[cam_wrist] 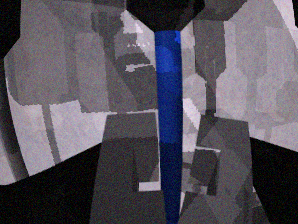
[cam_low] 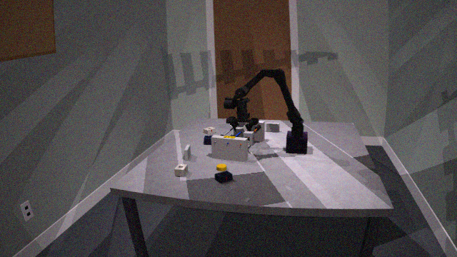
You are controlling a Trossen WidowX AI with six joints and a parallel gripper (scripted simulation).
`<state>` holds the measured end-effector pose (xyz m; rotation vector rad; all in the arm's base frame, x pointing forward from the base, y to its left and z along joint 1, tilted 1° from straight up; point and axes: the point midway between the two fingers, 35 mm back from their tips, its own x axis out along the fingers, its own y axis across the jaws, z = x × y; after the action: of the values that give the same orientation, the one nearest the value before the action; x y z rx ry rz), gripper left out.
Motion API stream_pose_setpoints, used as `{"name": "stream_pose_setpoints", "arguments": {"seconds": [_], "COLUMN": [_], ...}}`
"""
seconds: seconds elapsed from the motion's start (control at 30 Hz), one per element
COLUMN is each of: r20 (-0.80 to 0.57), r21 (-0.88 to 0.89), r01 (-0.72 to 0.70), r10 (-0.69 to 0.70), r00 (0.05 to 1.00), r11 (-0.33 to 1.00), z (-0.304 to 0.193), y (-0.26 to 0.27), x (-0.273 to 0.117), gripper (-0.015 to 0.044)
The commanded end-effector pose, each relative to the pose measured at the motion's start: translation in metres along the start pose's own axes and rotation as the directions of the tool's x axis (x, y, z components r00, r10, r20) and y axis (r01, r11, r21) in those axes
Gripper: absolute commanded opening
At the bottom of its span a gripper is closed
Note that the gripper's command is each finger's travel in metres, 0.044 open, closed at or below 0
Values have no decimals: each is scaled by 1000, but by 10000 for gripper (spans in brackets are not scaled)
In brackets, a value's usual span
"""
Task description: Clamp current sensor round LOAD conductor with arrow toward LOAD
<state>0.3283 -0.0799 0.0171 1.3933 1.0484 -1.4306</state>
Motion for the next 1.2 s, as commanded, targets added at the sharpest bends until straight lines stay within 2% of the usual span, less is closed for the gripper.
{"name": "stream_pose_setpoints", "arguments": {"seconds": [0.0,0.63,0.77,0.97,1.17], "r20": [-3,0,-1,-3,-3], "r21": [-1,0,1,6,7], "r01": [-3,-4,-63,-235,-256], "r10": [3,4,63,235,256], "r00": [1000,1000,998,972,967], "r11": [1000,1000,998,972,967], "z": [-1,0,0,0,0], "y": [1,0,1,3,3], "x": [0,0,1,2,2], "gripper": [0,0,0,0,0]}}
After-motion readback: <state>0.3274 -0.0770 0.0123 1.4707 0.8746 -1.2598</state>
